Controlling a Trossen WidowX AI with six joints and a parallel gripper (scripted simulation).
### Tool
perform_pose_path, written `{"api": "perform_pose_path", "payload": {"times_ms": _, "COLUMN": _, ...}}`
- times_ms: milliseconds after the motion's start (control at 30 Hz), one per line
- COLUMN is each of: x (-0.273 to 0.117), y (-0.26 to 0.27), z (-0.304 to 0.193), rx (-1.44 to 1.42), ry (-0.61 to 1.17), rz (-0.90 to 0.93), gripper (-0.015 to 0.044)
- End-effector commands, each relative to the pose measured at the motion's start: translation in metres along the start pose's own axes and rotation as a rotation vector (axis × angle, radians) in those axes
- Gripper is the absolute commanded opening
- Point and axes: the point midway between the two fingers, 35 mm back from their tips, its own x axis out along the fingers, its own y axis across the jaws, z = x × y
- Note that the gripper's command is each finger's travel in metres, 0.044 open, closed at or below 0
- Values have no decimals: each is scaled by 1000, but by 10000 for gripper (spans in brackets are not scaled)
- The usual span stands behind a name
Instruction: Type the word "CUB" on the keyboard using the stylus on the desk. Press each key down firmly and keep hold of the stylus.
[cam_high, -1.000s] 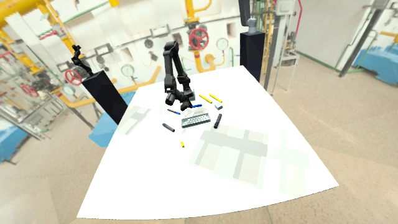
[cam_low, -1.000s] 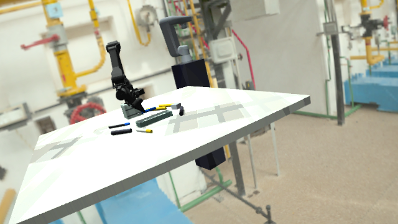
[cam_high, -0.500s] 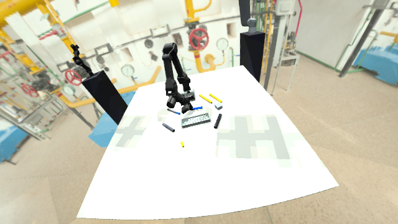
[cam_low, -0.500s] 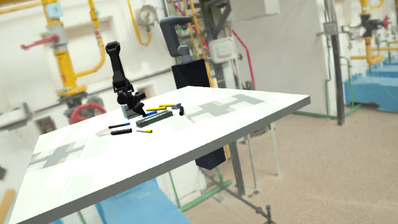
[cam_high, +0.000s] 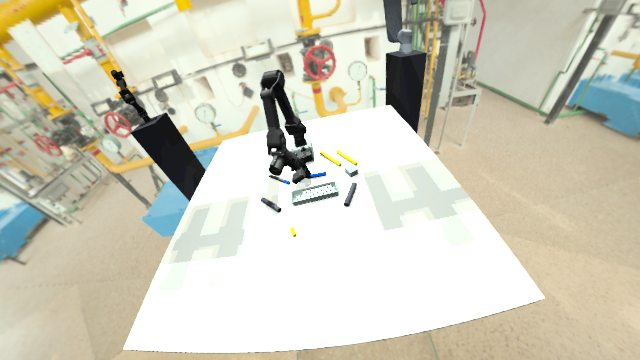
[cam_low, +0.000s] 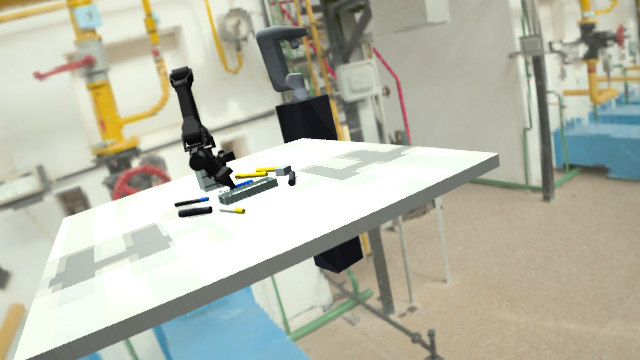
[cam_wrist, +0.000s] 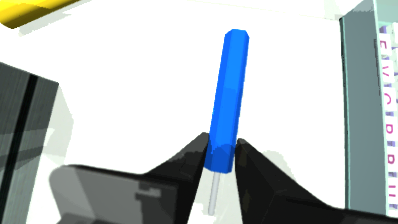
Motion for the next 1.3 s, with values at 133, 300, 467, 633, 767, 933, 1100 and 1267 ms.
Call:
{"api": "perform_pose_path", "payload": {"times_ms": 133, "x": 0, "y": 0, "z": 0, "rx": 0, "ry": 0, "rz": -1, "gripper": 150}}
{"api": "perform_pose_path", "payload": {"times_ms": 300, "x": -15, "y": -2, "z": 8, "rx": 1, "ry": -1, "rz": -1, "gripper": 150}}
{"api": "perform_pose_path", "payload": {"times_ms": 467, "x": -50, "y": 0, "z": 29, "rx": 5, "ry": -5, "rz": -1, "gripper": 150}}
{"api": "perform_pose_path", "payload": {"times_ms": 633, "x": -52, "y": 0, "z": 30, "rx": 5, "ry": -5, "rz": -1, "gripper": 150}}
{"api": "perform_pose_path", "payload": {"times_ms": 767, "x": -52, "y": 0, "z": 30, "rx": 5, "ry": -5, "rz": -1, "gripper": 150}}
{"api": "perform_pose_path", "payload": {"times_ms": 933, "x": -45, "y": 4, "z": 30, "rx": 205, "ry": 53, "rz": 51, "gripper": 150}}
{"api": "perform_pose_path", "payload": {"times_ms": 1100, "x": -38, "y": 8, "z": 32, "rx": 601, "ry": 196, "rz": 90, "gripper": 150}}
{"api": "perform_pose_path", "payload": {"times_ms": 1267, "x": -33, "y": 11, "z": 35, "rx": 987, "ry": 358, "rz": 50, "gripper": 150}}
